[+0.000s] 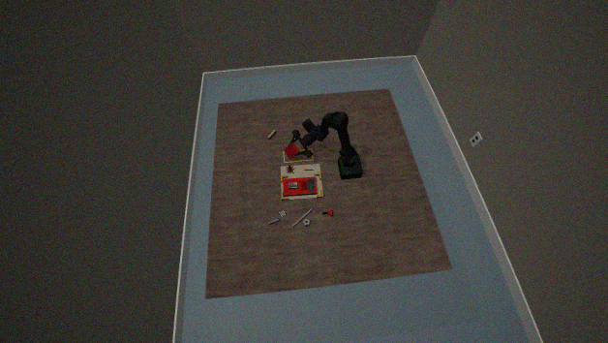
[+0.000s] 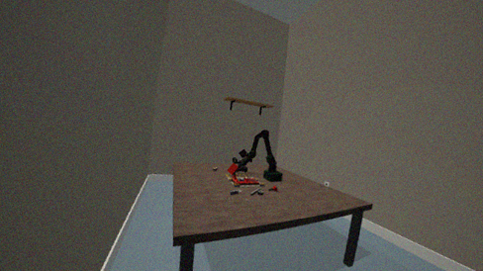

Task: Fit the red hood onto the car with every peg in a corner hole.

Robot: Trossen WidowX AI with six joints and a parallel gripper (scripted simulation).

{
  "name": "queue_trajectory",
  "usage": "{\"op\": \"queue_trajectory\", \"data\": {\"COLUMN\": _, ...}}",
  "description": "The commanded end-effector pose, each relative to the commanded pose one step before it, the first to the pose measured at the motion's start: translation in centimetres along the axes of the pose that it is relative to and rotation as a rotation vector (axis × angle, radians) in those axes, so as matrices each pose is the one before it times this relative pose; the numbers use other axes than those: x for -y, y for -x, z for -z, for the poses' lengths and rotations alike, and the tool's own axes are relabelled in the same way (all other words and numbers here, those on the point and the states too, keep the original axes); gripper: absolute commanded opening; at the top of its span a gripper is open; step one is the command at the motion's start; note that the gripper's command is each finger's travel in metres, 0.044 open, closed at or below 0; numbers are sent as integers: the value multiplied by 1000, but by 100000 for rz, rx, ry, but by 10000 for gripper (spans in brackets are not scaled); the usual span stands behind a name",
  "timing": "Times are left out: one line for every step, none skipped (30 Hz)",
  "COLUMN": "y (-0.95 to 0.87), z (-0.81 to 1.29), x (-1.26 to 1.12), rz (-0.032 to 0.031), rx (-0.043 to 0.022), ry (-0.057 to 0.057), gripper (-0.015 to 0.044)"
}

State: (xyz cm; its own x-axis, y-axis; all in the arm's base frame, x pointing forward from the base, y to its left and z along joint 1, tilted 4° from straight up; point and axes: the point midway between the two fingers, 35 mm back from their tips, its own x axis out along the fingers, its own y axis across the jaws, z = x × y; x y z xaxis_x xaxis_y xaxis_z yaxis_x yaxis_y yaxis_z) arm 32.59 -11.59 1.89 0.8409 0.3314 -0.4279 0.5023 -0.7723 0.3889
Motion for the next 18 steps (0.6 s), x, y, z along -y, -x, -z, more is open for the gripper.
{"op": "queue_trajectory", "data": {"y": -87, "z": -855, "x": 654, "rz": 407, "rx": -172, "ry": -14895, "gripper": 0}}
{"op": "queue_trajectory", "data": {"y": -18, "z": -213, "x": 73, "rz": 5, "rx": 10, "ry": -3190, "gripper": 0}}
{"op": "queue_trajectory", "data": {"y": -12, "z": -217, "x": 69, "rz": 5, "rx": 10, "ry": -3193, "gripper": 0}}
{"op": "queue_trajectory", "data": {"y": -5, "z": -222, "x": 65, "rz": 5, "rx": 11, "ry": -3196, "gripper": 0}}
{"op": "queue_trajectory", "data": {"y": -1, "z": 33, "x": -18, "rz": -17, "rx": 4, "ry": 487, "gripper": 0}}
{"op": "queue_trajectory", "data": {"y": -1, "z": 71, "x": -38, "rz": -35, "rx": 9, "ry": 1037, "gripper": 0}}
{"op": "queue_trajectory", "data": {"y": -1, "z": 92, "x": -50, "rz": -46, "rx": 12, "ry": 1343, "gripper": 0}}
{"op": "queue_trajectory", "data": {"y": -1, "z": 120, "x": -67, "rz": -60, "rx": 17, "ry": 1756, "gripper": 0}}
{"op": "queue_trajectory", "data": {"y": -1, "z": 155, "x": -89, "rz": -78, "rx": 22, "ry": 2288, "gripper": 0}}
{"op": "queue_trajectory", "data": {"y": 0, "z": 135, "x": -80, "rz": -68, "rx": 20, "ry": 1995, "gripper": 0}}
{"op": "queue_trajectory", "data": {"y": 5, "z": -28, "x": -57, "rz": -99, "rx": -590, "ry": -2260, "gripper": 26}}
{"op": "queue_trajectory", "data": {"y": 0, "z": 0, "x": 0, "rz": 0, "rx": 0, "ry": 0, "gripper": 52}}
{"op": "queue_trajectory", "data": {"y": 0, "z": 0, "x": 0, "rz": 0, "rx": 0, "ry": 0, "gripper": 79}}
{"op": "queue_trajectory", "data": {"y": 0, "z": 0, "x": 0, "rz": 0, "rx": 0, "ry": 0, "gripper": 105}}
{"op": "queue_trajectory", "data": {"y": 0, "z": 0, "x": 0, "rz": 0, "rx": 0, "ry": 0, "gripper": 131}}
{"op": "queue_trajectory", "data": {"y": 0, "z": 0, "x": 0, "rz": 0, "rx": 0, "ry": 0, "gripper": 157}}
{"op": "queue_trajectory", "data": {"y": 0, "z": 0, "x": 0, "rz": 0, "rx": 0, "ry": 0, "gripper": 184}}
{"op": "queue_trajectory", "data": {"y": 0, "z": 0, "x": 0, "rz": 0, "rx": 0, "ry": 0, "gripper": 210}}
